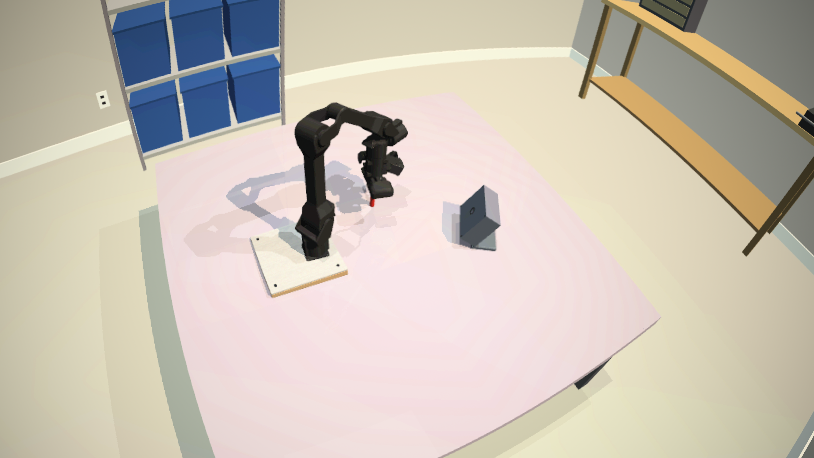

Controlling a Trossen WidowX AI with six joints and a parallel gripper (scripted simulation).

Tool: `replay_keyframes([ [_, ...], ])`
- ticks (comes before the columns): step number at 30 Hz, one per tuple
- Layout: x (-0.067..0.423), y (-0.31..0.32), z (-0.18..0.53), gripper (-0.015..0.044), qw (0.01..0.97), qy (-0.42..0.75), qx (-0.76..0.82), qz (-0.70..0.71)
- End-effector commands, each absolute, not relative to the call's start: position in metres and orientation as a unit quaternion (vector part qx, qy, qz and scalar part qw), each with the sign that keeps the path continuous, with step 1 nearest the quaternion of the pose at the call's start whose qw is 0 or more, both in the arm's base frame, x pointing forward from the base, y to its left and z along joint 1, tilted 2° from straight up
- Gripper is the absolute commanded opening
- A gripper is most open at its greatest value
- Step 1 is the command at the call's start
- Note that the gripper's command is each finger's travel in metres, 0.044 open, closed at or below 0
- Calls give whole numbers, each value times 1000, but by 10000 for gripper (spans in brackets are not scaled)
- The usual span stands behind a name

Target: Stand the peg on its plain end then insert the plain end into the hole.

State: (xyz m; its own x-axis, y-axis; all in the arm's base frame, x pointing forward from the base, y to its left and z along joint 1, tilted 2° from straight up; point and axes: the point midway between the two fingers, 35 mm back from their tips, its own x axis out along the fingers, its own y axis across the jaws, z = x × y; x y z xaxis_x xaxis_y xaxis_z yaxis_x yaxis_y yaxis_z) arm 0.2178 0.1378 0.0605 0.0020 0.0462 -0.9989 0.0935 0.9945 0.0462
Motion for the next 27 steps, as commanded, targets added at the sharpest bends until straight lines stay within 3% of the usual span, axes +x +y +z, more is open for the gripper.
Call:
replay_keyframes([
  [1,218,138,61,46,706,706,50,-16],
  [8,218,138,61,0,706,706,50,-16],
  [27,222,137,118,0,705,708,50,-16],
])
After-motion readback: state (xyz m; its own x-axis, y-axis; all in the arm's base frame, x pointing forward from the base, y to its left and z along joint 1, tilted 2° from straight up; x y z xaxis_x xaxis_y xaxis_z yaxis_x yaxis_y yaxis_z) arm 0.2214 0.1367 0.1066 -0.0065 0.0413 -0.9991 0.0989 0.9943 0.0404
